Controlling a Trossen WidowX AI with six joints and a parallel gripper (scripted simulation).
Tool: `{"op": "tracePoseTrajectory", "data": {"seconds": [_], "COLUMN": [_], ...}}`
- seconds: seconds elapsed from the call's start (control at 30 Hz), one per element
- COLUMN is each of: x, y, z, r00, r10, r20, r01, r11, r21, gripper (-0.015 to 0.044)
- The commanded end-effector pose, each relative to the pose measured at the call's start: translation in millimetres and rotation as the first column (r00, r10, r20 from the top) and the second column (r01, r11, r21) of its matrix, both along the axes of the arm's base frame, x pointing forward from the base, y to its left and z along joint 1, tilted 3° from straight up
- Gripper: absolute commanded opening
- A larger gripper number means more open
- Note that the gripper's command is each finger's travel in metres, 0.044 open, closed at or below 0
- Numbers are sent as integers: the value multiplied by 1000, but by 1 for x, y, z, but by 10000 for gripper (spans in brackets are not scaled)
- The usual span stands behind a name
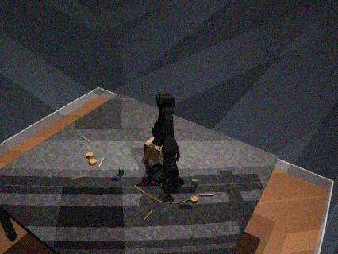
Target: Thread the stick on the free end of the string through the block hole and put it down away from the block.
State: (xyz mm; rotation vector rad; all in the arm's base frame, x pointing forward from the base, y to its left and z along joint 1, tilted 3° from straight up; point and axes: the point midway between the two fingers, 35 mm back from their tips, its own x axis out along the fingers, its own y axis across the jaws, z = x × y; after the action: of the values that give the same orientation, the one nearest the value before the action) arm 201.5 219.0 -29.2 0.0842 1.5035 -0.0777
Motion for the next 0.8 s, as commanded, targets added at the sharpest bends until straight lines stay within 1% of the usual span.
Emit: {"op": "tracePoseTrajectory", "data": {"seconds": [0.0, 0.07, 0.77], "x": [0, 0, -1], "y": [0, 0, 0], "z": [0, 0, 11], "r00": [1000, 1000, 1000], "r10": [0, 0, 0], "r20": [0, 0, 0], "r01": [0, 0, 0], "r11": [1000, 1000, 1000], "r21": [0, 0, 0], "gripper": [47, 0, 0]}}
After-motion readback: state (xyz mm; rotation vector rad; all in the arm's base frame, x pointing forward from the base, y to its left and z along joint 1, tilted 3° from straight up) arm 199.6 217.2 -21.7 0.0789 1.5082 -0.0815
